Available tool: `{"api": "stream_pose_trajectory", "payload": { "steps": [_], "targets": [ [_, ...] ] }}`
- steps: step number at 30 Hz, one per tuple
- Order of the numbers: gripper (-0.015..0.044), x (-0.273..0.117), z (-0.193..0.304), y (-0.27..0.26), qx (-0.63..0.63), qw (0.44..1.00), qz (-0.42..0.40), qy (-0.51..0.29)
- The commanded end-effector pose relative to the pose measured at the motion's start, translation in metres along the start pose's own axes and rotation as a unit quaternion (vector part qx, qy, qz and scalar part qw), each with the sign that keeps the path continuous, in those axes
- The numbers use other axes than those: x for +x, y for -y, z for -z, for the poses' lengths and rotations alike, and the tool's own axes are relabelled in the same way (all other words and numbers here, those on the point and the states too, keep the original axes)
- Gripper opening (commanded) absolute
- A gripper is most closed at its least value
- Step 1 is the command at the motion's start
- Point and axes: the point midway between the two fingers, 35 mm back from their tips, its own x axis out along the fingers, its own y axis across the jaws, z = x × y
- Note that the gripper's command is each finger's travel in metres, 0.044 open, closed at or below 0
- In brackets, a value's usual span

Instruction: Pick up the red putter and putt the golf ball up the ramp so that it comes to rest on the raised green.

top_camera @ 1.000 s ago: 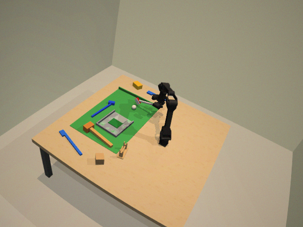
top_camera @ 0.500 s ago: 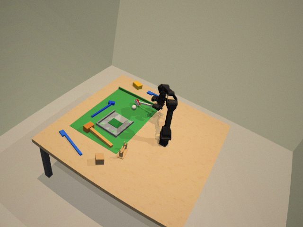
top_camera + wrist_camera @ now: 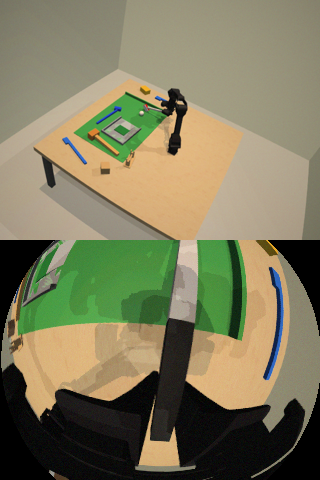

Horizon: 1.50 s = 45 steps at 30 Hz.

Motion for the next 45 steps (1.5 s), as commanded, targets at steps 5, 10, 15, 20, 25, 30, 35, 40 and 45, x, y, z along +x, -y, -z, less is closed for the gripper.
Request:
{"api": "stream_pose_trajectory", "payload": {
  "steps": [5,10,15,20,25,30,35,40,45],
  "targets": [
    [0.0,0.0,0.0,0.014,0.0,1.0,0.003,0.001],
    [0.0,0.002,0.001,0.011,0.002,1.0,0.0,0.0],
    [0.0,0.0,-0.004,-0.01,0.002,1.0,-0.001,0.0],
    [0.0,-0.002,-0.007,-0.079,0.001,1.0,-0.002,0.001],
    [0.0,0.001,0.001,-0.124,0.0,1.0,-0.003,0.001],
    [0.0,-0.001,0.001,-0.123,0.0,1.0,-0.003,0.001],
    [0.0,-0.017,0.0,-0.123,0.0,1.0,-0.003,0.001],
    [0.0,-0.039,-0.001,-0.122,0.0,1.0,-0.003,0.001],
    [0.0,-0.058,0.0,-0.123,0.0,1.0,-0.003,0.001]
  ]
}}
